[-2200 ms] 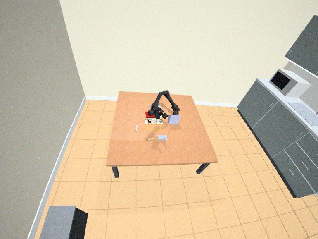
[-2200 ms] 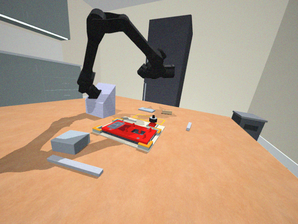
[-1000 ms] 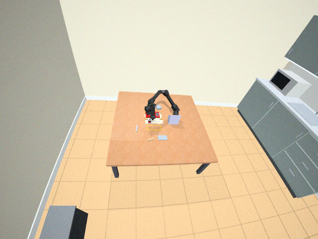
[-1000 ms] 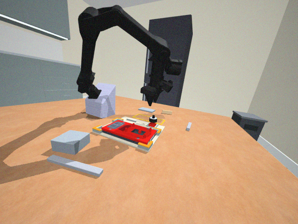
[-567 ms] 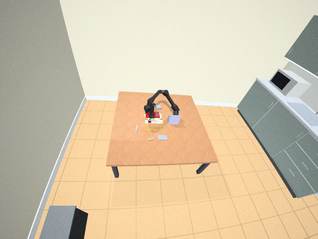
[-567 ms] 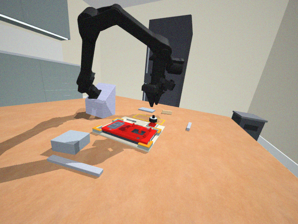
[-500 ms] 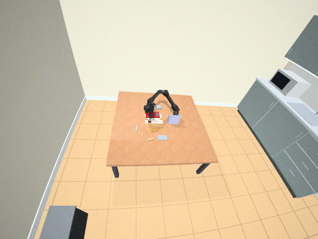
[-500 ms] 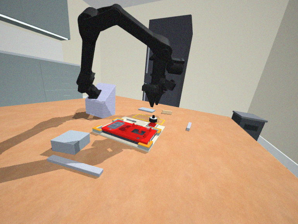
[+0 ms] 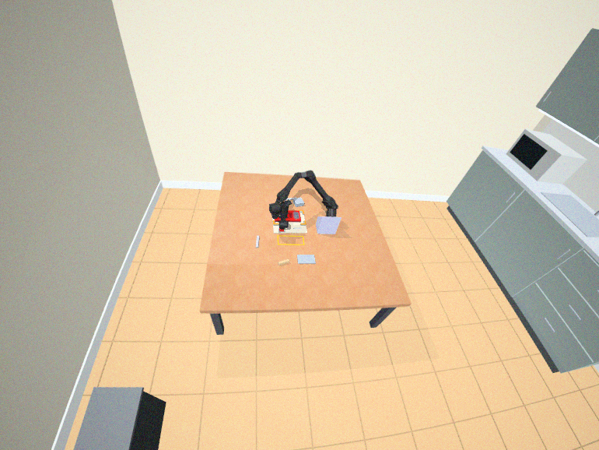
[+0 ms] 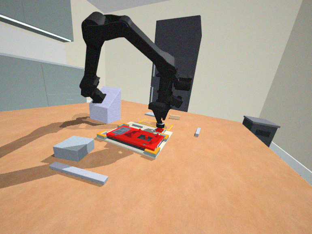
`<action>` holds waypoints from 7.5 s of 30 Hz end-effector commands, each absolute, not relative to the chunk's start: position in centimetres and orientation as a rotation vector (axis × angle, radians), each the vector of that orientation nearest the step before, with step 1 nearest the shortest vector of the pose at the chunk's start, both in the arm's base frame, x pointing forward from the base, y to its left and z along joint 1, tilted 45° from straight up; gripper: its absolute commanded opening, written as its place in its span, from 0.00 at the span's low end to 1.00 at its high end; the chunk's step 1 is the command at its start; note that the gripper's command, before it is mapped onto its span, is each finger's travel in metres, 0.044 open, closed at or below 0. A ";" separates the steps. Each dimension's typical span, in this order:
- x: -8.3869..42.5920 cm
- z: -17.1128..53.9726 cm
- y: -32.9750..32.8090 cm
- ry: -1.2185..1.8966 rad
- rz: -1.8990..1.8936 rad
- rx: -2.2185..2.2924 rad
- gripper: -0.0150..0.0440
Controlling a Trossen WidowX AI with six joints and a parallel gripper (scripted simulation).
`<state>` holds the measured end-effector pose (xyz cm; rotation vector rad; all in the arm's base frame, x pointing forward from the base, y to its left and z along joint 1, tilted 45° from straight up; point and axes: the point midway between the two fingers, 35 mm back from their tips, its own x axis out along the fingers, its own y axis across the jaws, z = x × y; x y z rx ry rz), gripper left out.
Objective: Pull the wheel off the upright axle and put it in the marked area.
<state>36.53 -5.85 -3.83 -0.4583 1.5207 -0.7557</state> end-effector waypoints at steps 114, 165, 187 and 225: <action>36.4 -2.7 -4.7 1.525 -0.757 -0.467 0.25; 33.8 -4.8 3.4 1.528 -0.746 -0.464 0.25; 31.9 -8.6 4.1 1.526 -0.749 -0.463 0.25; 31.6 -9.7 3.2 1.526 -0.751 -0.464 0.76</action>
